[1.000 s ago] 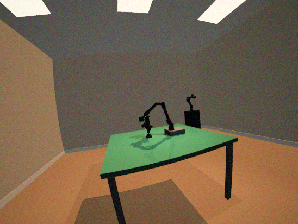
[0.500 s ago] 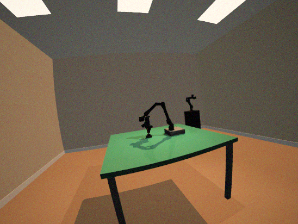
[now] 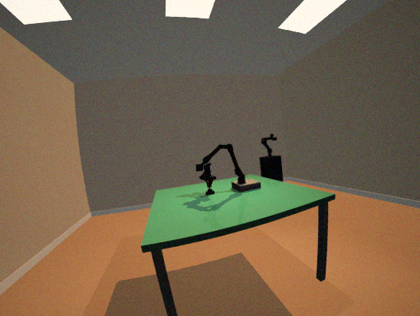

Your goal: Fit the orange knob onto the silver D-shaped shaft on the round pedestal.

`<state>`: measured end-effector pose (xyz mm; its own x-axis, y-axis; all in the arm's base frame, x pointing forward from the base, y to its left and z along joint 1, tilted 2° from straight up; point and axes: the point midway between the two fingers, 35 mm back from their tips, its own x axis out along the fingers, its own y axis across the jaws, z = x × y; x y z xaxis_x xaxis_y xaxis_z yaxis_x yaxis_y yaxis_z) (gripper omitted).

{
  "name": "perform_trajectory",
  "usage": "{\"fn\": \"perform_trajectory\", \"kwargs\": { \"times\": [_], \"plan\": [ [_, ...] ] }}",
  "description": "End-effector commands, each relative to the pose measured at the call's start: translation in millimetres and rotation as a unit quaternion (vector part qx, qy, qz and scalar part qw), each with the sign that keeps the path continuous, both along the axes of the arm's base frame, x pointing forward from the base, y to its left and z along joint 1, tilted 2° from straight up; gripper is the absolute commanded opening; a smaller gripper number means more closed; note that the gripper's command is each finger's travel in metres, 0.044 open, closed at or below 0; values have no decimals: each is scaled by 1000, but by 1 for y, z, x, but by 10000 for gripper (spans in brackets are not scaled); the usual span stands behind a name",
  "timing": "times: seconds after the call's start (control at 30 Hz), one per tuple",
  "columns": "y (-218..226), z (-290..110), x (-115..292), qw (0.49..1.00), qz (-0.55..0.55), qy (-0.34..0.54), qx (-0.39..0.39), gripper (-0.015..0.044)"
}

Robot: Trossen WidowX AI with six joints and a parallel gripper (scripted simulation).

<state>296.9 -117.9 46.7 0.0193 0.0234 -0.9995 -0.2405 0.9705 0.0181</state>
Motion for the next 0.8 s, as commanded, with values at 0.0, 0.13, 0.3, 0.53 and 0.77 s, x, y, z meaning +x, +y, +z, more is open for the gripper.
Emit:
{"fn": "perform_trajectory", "kwargs": {
  "times": [0.0,0.13,0.3,0.53,0.77],
  "plan": [
    [0,-2,-1,1000,25,-1,-1,0],
    [0,-3,0,1000,25,-1,-1,0],
    [0,-4,0,1000,25,-1,-1,0],
    [0,-4,0,1000,25,-1,-1,0],
    [0,-3,-1,1000,25,-1,-1,0]
  ]
}}
